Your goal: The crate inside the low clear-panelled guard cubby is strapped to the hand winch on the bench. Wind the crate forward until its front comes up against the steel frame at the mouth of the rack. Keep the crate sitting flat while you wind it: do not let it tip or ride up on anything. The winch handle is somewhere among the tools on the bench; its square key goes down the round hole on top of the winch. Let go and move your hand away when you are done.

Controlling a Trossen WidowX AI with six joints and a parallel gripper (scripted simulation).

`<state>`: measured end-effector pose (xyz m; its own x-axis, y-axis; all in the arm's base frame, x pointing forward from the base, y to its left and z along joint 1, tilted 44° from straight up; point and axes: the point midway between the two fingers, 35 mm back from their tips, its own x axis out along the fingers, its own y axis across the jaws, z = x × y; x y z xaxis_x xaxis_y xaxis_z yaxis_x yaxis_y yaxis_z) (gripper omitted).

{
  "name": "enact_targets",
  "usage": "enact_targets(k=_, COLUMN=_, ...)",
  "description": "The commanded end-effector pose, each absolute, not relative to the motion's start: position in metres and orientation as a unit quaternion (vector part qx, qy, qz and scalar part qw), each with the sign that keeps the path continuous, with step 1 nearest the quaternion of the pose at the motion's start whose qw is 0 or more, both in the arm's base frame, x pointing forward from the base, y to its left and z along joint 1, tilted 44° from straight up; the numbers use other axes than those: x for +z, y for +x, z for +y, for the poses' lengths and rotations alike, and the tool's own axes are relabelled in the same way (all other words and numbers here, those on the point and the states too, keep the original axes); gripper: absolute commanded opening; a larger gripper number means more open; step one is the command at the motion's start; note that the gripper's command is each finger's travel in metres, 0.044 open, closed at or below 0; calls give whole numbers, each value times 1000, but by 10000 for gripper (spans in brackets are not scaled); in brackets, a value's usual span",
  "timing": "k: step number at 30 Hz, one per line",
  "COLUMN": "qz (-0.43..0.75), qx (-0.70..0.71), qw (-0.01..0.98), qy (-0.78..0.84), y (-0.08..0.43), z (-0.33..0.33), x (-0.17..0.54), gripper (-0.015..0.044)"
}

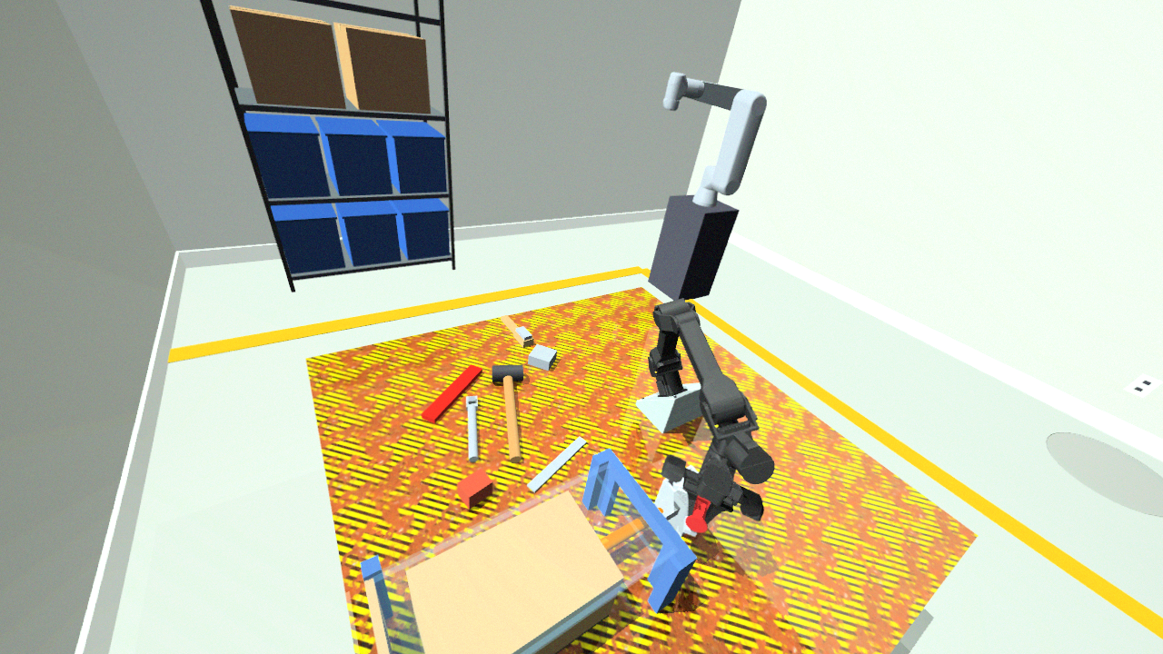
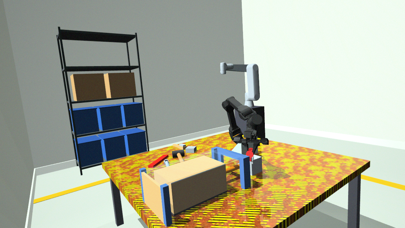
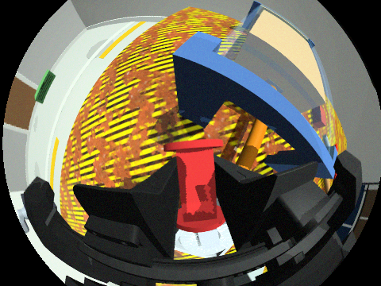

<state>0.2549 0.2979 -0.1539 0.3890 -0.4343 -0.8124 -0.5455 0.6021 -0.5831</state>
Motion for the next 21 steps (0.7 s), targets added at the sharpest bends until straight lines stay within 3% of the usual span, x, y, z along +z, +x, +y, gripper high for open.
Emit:
enact_targets(k=1, qz=560, qx=46, qw=702, qy=-438, y=242, z=304, x=-162, gripper=0)
enact_targets(k=21, qz=560, qx=47, qw=702, qy=-438, y=218, z=314, x=-172, gripper=0)
